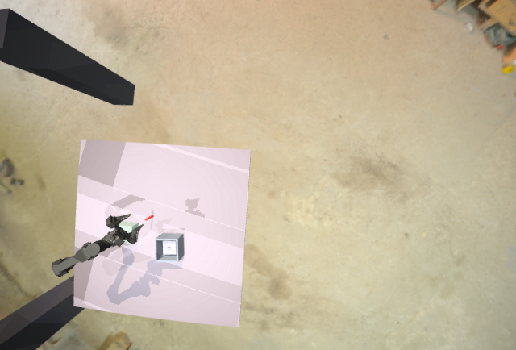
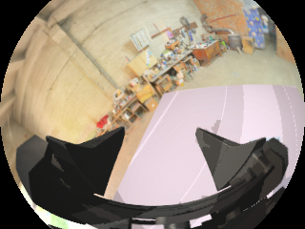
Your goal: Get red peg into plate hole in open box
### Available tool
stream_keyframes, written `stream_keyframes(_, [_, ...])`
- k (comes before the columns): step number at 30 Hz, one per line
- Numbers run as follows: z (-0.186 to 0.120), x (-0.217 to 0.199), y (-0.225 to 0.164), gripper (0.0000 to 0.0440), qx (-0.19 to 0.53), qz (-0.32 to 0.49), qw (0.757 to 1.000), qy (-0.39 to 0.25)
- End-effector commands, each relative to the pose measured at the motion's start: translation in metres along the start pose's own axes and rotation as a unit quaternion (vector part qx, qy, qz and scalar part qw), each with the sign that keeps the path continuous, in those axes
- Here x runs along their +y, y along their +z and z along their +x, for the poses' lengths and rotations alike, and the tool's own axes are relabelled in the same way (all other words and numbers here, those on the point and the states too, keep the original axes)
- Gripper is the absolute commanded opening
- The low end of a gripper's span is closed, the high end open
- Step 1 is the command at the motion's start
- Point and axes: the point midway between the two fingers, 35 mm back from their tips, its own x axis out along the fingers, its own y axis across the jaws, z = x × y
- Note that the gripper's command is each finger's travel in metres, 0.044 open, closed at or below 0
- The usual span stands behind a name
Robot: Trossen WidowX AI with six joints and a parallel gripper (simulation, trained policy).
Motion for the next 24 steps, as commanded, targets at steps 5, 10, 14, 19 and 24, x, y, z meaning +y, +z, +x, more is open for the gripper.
stream_keyframes(5, [-0.01,-0.002,0.009,0.044,-0.01,-0.038,0.998,-0.039])
stream_keyframes(10, [-0.011,-0.006,0.009,0.044,-0.006,-0.049,0.997,-0.061])
stream_keyframes(14, [-0.01,-0.011,0.005,0.044,0.003,-0.051,0.995,-0.08])
stream_keyframes(19, [-0.005,-0.022,-0.008,0.044,0.029,-0.04,0.993,-0.111])
stream_keyframes(24, [0.002,-0.041,-0.035,0.044,0.076,-0.01,0.985,-0.154])
